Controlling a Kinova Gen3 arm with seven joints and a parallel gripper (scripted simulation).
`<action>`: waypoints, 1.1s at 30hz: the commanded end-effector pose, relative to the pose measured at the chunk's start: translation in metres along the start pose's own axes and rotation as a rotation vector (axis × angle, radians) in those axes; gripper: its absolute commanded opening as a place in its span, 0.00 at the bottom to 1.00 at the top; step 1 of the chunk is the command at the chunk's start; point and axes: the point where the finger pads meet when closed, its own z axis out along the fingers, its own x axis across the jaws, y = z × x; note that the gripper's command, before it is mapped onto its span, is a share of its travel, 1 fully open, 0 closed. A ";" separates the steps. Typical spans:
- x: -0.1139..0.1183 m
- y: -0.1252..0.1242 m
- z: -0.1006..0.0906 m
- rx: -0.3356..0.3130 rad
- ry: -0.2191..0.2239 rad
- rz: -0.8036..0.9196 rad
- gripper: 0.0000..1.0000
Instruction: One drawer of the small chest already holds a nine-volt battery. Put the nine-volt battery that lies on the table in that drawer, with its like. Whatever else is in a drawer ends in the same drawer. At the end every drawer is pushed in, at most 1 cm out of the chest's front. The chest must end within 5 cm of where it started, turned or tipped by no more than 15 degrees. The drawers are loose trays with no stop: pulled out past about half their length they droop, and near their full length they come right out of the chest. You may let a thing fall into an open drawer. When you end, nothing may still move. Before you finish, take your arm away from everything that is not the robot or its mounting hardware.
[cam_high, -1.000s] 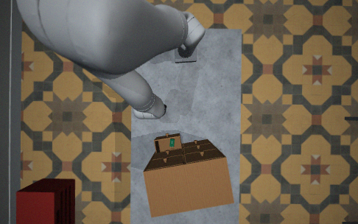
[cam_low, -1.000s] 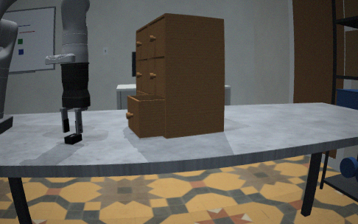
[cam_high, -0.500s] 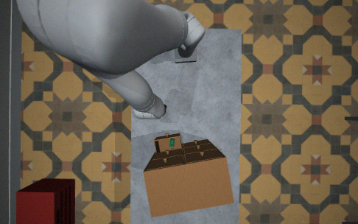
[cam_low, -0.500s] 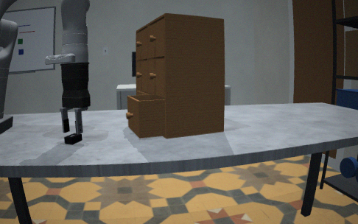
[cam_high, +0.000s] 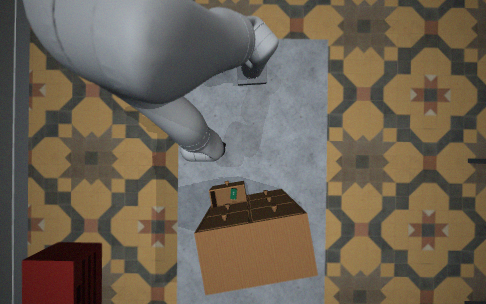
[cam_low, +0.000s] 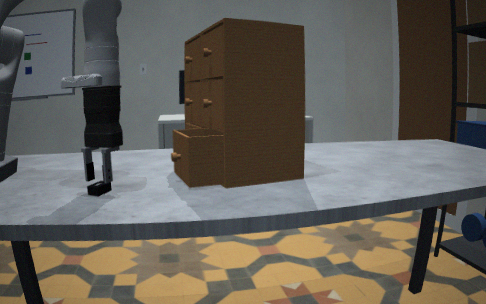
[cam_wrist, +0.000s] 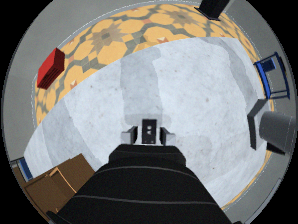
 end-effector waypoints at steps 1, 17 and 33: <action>0.001 0.001 0.003 -0.001 0.002 -0.003 0.81; 0.001 0.001 0.021 -0.001 0.002 -0.002 0.81; 0.001 0.001 0.022 -0.001 0.002 -0.003 0.81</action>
